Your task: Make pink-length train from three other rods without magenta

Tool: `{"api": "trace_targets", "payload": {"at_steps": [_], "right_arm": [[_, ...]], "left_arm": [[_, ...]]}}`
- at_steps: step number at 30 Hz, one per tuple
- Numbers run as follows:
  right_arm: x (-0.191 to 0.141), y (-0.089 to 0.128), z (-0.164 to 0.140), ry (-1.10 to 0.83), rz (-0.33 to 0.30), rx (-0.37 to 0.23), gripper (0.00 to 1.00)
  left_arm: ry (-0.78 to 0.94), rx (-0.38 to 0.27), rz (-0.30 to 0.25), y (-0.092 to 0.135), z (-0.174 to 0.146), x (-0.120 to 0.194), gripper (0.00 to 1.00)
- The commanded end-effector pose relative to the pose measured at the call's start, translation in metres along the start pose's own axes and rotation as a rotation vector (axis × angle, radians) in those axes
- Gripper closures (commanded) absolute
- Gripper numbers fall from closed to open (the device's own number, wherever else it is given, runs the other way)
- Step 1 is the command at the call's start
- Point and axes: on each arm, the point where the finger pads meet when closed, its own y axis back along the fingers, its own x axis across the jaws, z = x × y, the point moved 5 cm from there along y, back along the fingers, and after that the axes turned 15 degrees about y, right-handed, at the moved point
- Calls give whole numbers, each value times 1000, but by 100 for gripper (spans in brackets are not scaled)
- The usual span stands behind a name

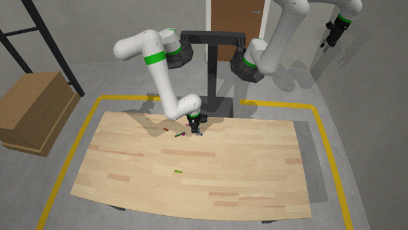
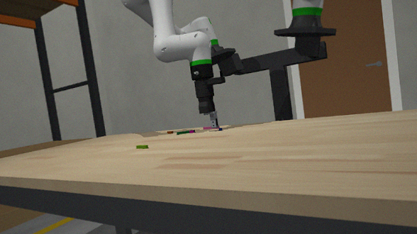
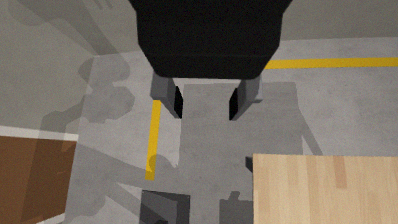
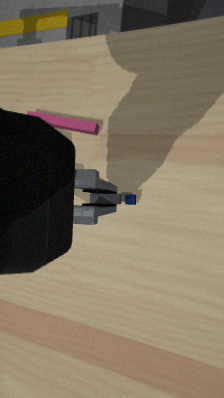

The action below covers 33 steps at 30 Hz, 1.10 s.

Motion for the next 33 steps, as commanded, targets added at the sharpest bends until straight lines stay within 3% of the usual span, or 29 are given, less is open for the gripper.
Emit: {"api": "trace_targets", "payload": {"at_steps": [1,33], "right_arm": [[1,1,0,0,1,0,76],[1,-10,0,0,1,0,76]], "left_arm": [[0,-2,-1,1,0,0,0],[0,-2,-1,1,0,0,0]]}}
